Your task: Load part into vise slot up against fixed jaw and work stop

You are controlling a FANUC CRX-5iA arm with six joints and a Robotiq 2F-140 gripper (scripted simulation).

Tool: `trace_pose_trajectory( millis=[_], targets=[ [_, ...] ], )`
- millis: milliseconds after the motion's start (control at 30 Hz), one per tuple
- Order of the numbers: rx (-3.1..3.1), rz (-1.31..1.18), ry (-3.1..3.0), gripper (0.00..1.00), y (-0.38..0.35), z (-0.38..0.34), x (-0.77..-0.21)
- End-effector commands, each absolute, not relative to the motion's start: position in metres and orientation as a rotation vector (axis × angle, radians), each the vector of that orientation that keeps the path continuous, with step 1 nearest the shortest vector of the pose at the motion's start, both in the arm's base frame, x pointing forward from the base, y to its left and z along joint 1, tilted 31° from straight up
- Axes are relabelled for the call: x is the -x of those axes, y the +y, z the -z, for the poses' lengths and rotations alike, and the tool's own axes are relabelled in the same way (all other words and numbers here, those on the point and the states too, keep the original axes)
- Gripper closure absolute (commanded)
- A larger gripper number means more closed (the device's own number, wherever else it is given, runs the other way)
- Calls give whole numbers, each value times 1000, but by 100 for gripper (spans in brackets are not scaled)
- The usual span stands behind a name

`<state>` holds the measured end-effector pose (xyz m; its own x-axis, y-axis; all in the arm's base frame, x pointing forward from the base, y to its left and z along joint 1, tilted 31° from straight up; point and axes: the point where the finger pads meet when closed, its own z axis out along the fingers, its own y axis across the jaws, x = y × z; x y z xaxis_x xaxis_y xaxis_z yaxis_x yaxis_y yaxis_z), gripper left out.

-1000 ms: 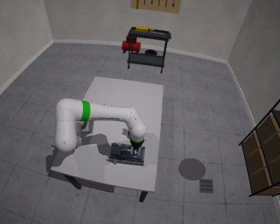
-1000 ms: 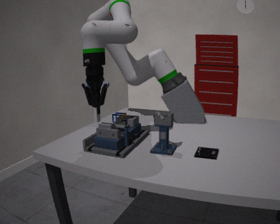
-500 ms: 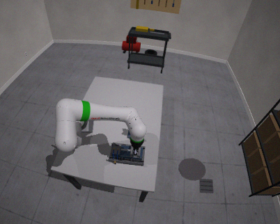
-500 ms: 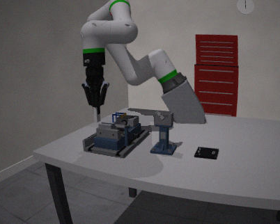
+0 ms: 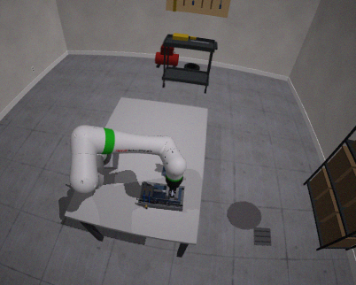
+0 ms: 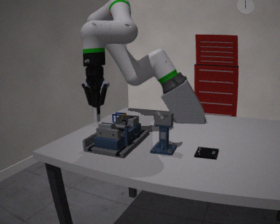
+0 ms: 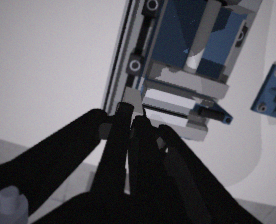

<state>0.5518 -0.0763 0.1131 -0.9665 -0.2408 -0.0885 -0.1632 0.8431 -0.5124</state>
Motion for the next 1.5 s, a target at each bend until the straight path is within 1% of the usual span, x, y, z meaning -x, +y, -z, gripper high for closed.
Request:
trace_pose_trajectory(
  millis=[0, 1467],
  targets=[
    [317, 778, 2871, 100, -76, -113, -552],
    [317, 778, 2871, 100, -79, -108, -553]
  ],
)
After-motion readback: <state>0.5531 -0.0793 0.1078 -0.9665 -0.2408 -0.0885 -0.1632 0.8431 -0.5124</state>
